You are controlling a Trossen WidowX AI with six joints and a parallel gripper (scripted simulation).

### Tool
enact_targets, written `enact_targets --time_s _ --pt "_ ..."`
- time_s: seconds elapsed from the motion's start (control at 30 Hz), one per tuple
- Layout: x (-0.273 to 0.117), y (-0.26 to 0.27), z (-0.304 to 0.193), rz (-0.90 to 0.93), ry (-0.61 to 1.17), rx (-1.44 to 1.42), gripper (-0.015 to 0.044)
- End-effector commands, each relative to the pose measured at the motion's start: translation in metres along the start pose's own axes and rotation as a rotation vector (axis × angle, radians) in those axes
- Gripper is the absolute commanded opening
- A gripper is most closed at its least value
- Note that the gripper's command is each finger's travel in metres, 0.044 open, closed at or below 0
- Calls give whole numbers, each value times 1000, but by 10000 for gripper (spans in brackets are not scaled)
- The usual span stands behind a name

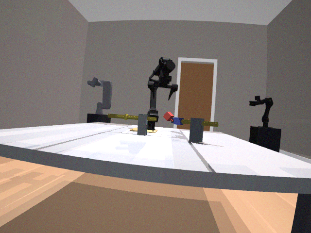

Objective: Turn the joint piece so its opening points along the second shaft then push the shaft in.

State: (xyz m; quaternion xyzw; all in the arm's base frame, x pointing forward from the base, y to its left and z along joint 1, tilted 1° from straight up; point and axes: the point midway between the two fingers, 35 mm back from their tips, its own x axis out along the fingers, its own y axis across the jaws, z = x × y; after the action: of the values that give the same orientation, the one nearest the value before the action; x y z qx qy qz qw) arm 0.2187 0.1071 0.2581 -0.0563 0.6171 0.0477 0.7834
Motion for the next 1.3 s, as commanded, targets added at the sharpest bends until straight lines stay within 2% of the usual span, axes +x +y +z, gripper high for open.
enact_targets --time_s 0.0,1.07,1.27 --pt "9 0 1 -18 35 -86 440" --pt "81 7 -7 28 315 -1072 440" --pt "85 7 -7 37 328 -1117 440"
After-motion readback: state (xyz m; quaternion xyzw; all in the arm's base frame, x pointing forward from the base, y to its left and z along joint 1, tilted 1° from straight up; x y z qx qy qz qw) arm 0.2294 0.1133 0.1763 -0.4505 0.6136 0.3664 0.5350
